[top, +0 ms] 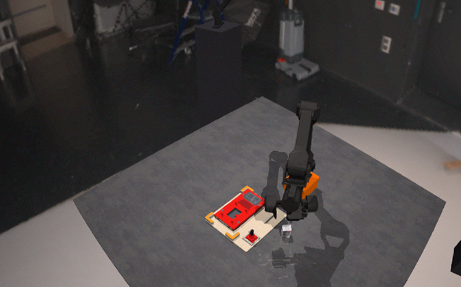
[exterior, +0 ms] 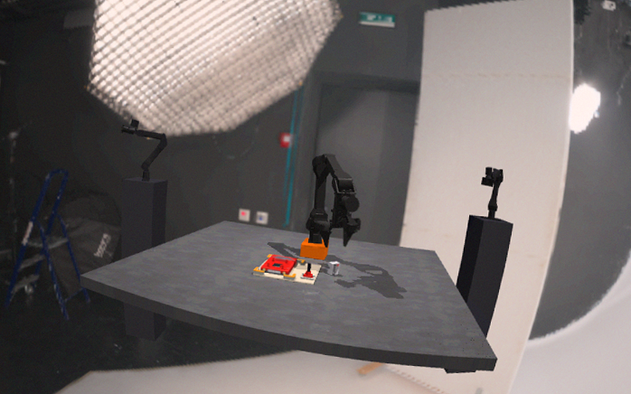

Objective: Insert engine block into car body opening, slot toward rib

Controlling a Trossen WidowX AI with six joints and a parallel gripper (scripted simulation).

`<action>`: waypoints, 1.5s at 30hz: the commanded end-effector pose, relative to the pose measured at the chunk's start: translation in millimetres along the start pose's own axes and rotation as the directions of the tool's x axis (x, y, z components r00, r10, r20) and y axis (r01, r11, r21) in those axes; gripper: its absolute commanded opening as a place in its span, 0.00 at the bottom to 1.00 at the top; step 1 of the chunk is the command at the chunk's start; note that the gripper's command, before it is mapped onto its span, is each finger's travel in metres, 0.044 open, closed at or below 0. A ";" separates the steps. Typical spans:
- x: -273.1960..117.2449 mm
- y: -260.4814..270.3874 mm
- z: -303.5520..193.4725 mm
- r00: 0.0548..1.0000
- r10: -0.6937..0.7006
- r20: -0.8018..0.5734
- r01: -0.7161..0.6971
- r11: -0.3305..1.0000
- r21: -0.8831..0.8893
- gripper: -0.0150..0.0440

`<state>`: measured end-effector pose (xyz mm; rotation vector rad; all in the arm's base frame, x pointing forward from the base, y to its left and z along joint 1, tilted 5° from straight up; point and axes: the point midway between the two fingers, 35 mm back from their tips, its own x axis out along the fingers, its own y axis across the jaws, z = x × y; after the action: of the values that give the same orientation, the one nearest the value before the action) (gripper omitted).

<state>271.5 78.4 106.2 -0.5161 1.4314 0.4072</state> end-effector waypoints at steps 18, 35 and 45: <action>59.6 4.1 -1.6 1.000 0.009 -0.007 -0.009 1.000 0.011 1.00; 87.0 4.7 -1.9 1.000 0.009 -0.007 -0.009 1.000 0.011 1.00; 102.4 5.4 -3.4 1.000 0.009 -0.007 -0.009 1.000 0.011 1.00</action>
<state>278.8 77.2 9.1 -0.5039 1.4345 0.3989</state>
